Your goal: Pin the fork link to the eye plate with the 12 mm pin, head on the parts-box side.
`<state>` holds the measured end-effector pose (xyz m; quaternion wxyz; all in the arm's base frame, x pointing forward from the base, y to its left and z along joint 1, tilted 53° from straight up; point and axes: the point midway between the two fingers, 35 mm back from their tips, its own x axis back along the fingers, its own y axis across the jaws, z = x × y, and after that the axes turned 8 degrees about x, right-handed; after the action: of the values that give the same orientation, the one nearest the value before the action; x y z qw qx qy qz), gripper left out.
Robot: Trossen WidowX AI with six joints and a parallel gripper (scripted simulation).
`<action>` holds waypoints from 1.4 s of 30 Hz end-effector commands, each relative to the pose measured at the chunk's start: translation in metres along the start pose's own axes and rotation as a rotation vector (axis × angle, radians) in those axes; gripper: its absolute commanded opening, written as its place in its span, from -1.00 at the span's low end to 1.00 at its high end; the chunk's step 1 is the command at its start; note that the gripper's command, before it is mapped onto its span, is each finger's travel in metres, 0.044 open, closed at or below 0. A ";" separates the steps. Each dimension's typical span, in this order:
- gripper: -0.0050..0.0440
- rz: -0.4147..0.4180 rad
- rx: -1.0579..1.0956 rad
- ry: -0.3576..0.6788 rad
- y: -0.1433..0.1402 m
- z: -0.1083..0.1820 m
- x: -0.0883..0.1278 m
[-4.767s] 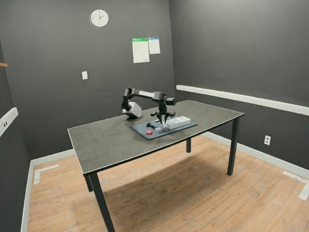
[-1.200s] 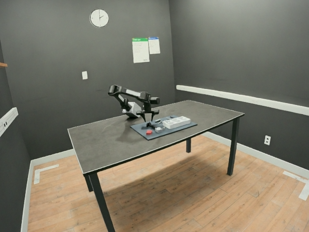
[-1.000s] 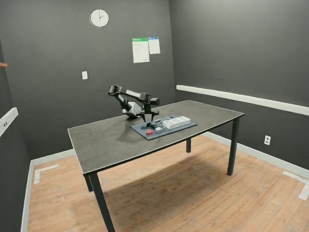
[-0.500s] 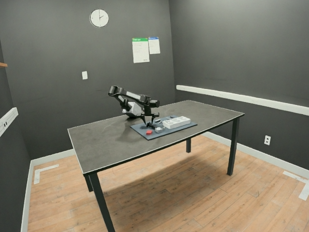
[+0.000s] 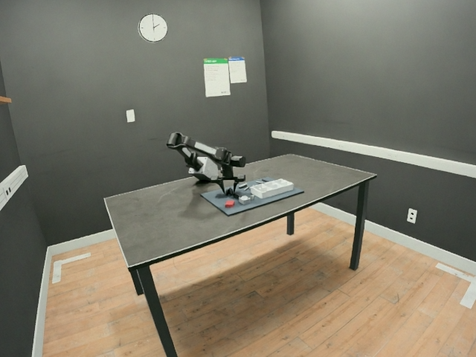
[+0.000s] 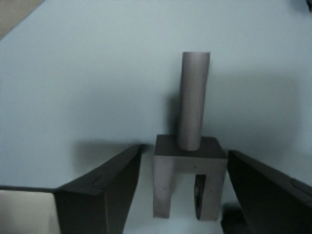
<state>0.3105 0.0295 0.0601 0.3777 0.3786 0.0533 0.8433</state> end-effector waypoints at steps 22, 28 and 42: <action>0.22 0.009 -0.002 0.002 -0.001 0.002 0.001; 0.22 0.009 -0.002 0.002 -0.001 0.002 0.001; -1.00 0.009 -0.002 0.002 -0.001 0.002 0.001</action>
<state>0.3113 0.0296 0.0599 0.3767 0.3781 0.0530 0.8440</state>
